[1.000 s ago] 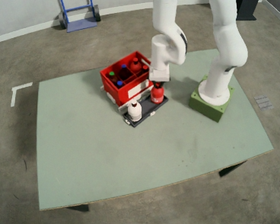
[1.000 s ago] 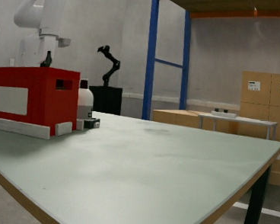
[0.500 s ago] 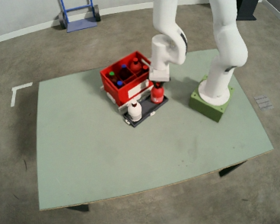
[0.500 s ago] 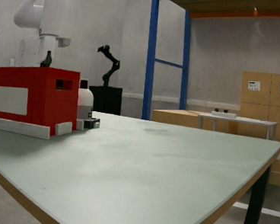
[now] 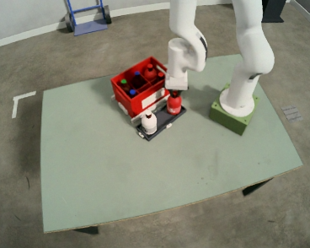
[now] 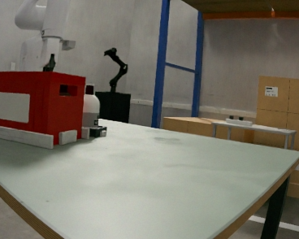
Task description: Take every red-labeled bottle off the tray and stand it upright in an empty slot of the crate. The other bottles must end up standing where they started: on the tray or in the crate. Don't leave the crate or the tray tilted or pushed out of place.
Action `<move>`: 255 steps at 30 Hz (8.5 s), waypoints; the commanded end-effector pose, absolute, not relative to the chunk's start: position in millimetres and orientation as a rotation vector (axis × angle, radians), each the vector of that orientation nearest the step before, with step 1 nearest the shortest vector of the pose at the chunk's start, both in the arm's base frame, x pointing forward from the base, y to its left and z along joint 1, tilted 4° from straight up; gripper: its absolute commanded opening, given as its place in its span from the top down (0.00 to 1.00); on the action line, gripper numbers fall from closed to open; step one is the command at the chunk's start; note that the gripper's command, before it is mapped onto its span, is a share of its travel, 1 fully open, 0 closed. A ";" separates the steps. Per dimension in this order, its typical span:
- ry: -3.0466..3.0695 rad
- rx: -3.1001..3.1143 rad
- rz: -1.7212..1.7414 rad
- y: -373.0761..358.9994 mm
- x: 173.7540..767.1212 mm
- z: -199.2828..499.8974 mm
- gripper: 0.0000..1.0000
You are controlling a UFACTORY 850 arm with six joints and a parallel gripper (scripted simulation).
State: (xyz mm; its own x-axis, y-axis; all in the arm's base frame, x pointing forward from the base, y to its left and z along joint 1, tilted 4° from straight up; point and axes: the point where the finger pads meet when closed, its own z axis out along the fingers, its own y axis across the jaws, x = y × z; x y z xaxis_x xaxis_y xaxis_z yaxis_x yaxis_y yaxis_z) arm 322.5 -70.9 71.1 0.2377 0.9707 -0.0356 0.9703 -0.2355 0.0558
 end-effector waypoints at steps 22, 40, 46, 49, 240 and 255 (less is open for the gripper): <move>1.901 2.420 0.010 -70.7 322.9 74.7 1.00; 1.901 2.420 0.010 -70.5 322.8 77.7 1.00; 1.901 2.420 0.010 -70.4 322.7 79.0 1.00; 1.901 2.420 0.010 -70.4 322.7 80.0 1.00; 1.901 2.420 0.011 -61.5 315.4 250.2 1.00; 1.901 2.420 0.011 -64.9 320.2 250.7 1.00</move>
State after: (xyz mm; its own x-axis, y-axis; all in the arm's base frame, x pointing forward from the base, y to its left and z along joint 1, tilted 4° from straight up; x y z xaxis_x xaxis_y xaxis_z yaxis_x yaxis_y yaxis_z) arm 317.6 -63.4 249.9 0.2376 0.9708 -0.0345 0.9704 -0.2356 0.0533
